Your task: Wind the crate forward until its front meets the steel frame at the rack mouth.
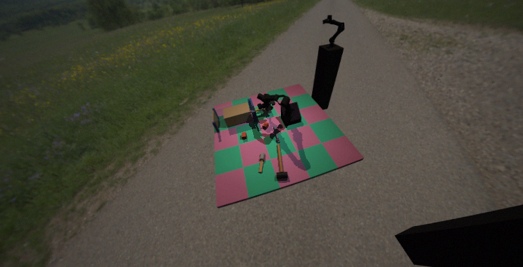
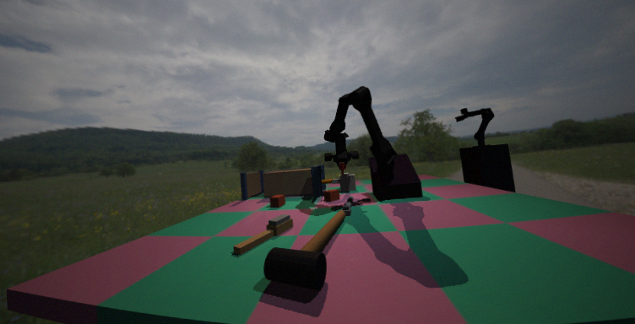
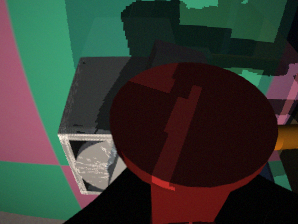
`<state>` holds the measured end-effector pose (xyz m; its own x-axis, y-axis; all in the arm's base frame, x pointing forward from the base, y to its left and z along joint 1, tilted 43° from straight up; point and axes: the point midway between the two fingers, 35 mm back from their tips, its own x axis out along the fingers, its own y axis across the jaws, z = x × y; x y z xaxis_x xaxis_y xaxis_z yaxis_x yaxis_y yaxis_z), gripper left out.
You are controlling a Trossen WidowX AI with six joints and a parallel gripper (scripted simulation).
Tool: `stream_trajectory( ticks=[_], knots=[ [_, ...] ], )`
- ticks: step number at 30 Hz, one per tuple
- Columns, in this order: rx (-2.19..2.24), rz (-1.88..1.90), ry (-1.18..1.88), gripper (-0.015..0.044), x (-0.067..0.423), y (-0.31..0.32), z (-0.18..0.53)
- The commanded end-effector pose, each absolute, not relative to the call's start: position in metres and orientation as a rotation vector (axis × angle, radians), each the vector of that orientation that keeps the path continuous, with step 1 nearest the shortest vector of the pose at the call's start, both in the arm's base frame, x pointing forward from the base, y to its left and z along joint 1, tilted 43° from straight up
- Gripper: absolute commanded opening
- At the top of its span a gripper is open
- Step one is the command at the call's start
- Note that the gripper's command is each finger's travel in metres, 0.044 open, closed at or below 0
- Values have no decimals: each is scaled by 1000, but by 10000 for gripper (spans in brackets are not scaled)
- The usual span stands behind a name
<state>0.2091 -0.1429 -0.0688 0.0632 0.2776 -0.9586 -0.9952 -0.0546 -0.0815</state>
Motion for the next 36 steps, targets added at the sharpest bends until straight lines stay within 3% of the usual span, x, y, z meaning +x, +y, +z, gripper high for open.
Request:
stream_trajectory(
  ticks=[1, 36],
  knots=[
    [-1064, 1339, 924, 0, 197, -139, -67],
    [-1063, 1340, 927, 0, 158, -143, -71]
  ],
)
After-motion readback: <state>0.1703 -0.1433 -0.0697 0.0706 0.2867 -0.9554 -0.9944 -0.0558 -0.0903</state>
